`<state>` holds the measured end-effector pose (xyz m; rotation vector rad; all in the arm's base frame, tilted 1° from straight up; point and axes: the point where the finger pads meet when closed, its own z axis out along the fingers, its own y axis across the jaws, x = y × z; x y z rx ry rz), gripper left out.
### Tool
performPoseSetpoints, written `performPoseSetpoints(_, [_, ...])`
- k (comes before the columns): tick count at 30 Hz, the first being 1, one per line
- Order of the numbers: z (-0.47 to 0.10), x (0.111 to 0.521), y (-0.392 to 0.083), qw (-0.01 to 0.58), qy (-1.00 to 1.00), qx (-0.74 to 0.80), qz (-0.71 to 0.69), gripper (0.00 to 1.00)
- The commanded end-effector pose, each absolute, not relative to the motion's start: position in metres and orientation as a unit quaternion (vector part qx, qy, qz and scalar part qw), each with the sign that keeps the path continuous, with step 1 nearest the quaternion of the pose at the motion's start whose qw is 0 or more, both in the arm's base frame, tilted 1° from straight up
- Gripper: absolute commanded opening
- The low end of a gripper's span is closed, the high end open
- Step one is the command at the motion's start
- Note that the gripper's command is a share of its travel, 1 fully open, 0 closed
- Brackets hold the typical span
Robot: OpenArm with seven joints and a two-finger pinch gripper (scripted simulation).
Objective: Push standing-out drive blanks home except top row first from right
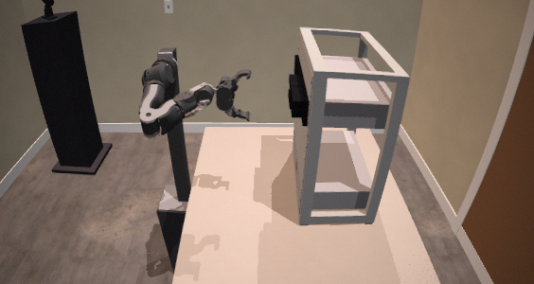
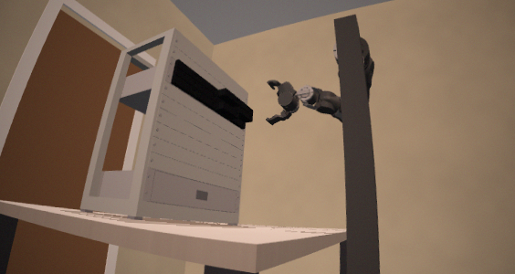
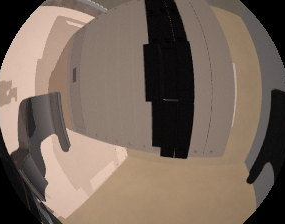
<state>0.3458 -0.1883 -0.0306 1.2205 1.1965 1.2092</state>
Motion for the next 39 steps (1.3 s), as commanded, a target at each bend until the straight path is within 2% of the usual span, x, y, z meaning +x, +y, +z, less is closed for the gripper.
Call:
performPoseSetpoints(1, [-0.027,0.345,-0.189,0.505,0.491,0.502,0.502,1.00])
performPoseSetpoints(28, [-0.027,0.346,-0.190,0.505,0.490,0.503,0.502,1.00])
performPoseSetpoints(39, [-0.023,0.369,-0.205,0.505,0.490,0.504,0.501,1.00])
